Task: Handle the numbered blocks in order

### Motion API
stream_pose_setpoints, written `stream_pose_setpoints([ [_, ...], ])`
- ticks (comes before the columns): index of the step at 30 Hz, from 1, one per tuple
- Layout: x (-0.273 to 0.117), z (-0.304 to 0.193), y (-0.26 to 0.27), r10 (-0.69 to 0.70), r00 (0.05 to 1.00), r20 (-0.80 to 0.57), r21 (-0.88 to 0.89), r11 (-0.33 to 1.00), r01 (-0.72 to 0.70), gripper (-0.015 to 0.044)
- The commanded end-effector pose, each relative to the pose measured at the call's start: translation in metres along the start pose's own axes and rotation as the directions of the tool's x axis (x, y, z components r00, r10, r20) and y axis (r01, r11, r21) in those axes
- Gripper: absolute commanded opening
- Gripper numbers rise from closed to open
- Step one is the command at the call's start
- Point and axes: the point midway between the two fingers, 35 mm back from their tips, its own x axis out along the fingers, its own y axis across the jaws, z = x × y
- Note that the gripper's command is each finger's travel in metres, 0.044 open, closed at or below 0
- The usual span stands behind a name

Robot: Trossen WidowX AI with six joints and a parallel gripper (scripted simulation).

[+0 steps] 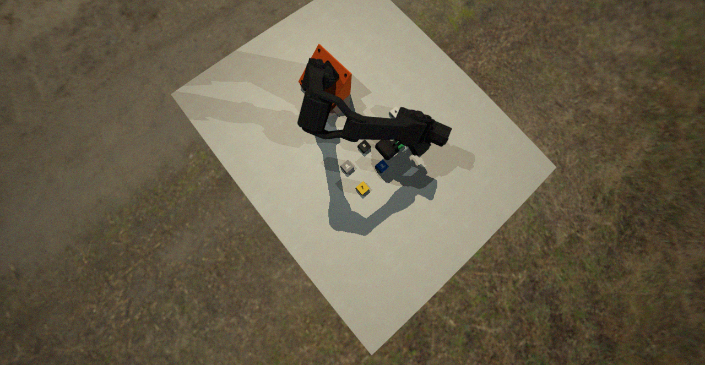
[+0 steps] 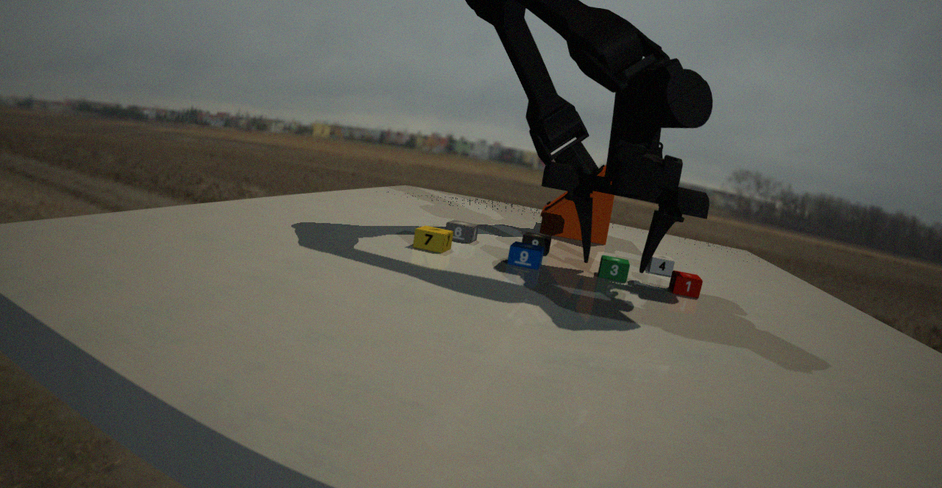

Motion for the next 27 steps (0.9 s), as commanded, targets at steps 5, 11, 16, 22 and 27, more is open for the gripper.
stream_pose_setpoints([
  [5,-0.002,-0.001,-0.001,-0.004,1.000,-0.003,-0.007,1.000,0.004,0.0400],
  [11,-0.035,-0.001,0.000,-0.002,1.000,-0.003,-0.007,1.000,0.002,0.0400],
  [16,-0.075,0.002,0.002,0.002,1.000,-0.003,-0.008,1.000,-0.002,0.0295],
  [22,-0.116,-0.001,0.001,0.001,1.000,-0.004,-0.008,1.000,-0.001,0.0138],
  [27,-0.116,-0.001,0.001,0.001,1.000,-0.004,-0.008,1.000,-0.001,0.0120],
])
